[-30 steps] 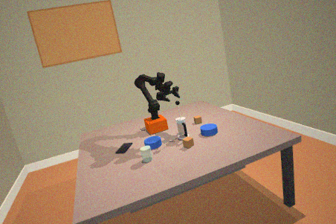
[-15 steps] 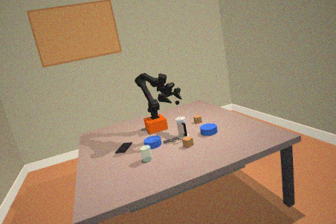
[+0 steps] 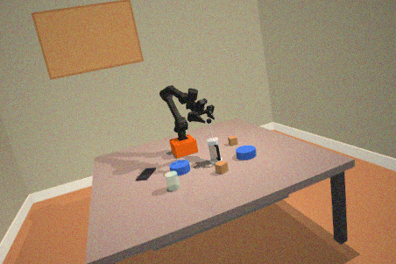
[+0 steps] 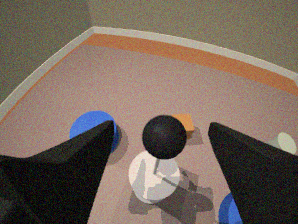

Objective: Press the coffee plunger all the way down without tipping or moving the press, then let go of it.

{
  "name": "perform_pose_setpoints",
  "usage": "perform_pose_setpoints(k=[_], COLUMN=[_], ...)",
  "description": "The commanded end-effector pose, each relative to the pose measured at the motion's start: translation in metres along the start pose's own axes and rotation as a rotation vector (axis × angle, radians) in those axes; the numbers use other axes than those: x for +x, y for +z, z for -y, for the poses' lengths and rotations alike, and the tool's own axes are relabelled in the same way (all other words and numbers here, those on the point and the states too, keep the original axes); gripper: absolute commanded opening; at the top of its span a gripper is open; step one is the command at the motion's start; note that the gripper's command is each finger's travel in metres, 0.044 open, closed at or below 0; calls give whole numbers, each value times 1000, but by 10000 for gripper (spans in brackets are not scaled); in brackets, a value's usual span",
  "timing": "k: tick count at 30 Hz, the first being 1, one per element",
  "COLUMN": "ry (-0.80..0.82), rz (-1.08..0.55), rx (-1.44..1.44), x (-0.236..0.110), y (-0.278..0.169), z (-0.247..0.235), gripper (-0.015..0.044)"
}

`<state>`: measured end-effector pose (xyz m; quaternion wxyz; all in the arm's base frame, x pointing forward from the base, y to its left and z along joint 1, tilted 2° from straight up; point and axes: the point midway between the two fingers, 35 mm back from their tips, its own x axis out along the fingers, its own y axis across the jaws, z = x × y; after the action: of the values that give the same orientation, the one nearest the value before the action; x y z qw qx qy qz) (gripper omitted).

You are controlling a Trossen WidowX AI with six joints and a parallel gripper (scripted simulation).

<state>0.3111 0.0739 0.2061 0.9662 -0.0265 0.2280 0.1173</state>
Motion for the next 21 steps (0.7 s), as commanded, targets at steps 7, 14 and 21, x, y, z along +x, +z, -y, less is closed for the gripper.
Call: perform_pose_setpoints(k=[7,14,21], ry=[-6,-6,-6], rz=[1,1,1], rx=[5,5,5], x=[0,0,4], y=[0,0,-4], z=[1,1,1], gripper=[138,121,121])
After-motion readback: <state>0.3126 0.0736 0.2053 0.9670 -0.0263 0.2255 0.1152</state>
